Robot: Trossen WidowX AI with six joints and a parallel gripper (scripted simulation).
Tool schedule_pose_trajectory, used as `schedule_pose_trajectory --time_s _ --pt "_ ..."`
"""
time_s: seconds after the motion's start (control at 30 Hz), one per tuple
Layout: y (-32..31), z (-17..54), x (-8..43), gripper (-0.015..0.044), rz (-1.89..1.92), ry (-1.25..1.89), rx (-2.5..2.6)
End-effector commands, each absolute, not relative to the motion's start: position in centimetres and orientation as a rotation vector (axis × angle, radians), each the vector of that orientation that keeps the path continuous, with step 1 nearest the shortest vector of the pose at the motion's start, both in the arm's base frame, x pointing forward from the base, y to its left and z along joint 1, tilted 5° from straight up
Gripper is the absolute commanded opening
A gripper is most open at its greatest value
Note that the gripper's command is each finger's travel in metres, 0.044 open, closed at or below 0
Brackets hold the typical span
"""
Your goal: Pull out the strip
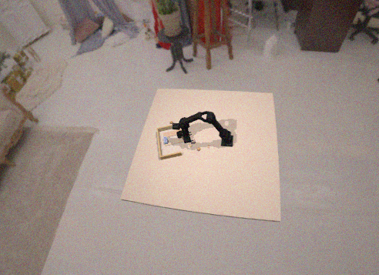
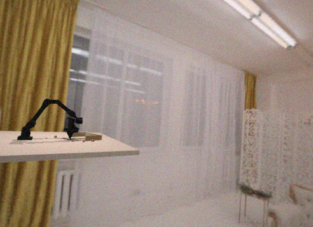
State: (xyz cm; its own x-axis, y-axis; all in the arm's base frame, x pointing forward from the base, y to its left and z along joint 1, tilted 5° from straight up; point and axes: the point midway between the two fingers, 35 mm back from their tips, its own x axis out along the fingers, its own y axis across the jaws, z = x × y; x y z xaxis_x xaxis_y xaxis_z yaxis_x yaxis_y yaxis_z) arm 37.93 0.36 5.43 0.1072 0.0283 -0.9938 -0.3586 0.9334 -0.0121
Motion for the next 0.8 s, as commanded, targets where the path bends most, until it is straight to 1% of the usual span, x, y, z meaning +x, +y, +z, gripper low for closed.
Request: schedule_pose_trajectory --time_s 0.0,0.77 --pt "0.31 5.20 37.94 0.0000 0.290 1.443 -0.281" --pt "0.31 4.97 37.96 0.0000 0.290 1.443 -0.281"
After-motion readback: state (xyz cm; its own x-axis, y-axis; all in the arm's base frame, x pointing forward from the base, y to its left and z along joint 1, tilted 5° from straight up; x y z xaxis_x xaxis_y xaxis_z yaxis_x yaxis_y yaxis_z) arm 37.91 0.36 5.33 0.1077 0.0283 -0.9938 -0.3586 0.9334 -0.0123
